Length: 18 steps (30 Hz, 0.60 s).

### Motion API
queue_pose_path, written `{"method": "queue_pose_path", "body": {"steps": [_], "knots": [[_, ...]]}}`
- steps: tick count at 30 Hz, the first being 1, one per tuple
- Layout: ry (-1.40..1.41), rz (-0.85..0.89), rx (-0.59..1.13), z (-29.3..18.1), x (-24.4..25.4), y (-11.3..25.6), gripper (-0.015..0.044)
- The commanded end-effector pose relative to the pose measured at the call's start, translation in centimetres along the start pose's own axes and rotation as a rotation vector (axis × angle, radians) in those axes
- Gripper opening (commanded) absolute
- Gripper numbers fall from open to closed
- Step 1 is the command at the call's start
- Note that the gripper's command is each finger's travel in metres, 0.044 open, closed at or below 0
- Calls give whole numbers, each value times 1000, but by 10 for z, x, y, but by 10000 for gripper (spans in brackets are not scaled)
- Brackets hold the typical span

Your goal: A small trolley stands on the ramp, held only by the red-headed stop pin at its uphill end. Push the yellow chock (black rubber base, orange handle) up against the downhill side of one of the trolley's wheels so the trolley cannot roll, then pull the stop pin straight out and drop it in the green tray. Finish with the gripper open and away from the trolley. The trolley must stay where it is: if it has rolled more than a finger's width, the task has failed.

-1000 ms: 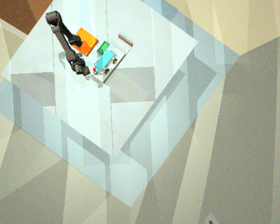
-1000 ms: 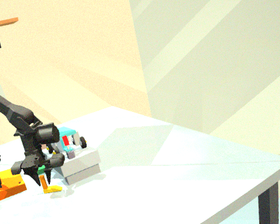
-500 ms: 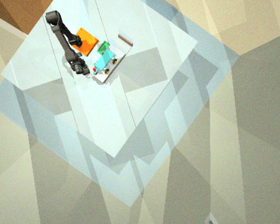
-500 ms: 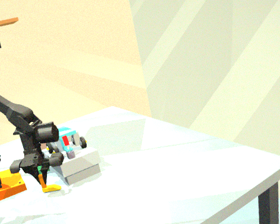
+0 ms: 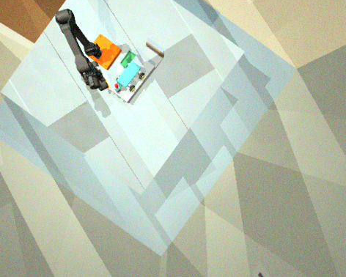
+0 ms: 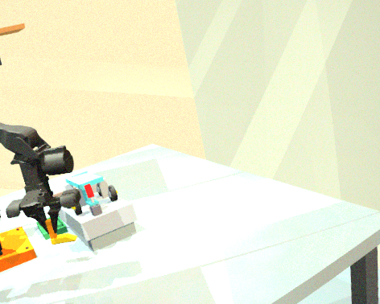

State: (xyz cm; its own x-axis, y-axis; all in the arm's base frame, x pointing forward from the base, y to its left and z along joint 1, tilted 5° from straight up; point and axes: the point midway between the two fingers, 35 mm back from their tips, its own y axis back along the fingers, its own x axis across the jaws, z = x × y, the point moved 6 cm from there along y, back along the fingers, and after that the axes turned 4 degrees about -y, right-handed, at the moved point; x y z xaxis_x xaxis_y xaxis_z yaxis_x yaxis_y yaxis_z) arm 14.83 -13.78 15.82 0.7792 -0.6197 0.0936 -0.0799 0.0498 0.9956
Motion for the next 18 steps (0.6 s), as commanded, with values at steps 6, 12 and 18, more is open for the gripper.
{"method": "queue_pose_path", "body": {"steps": [6, 12, 18], "knots": [[-4, 8, -7, 0, 0, 31, 0], [-4, 8, -7, 0, 1, 50, 0], [-4, 8, -7, 1, 2, 70, 0]]}}
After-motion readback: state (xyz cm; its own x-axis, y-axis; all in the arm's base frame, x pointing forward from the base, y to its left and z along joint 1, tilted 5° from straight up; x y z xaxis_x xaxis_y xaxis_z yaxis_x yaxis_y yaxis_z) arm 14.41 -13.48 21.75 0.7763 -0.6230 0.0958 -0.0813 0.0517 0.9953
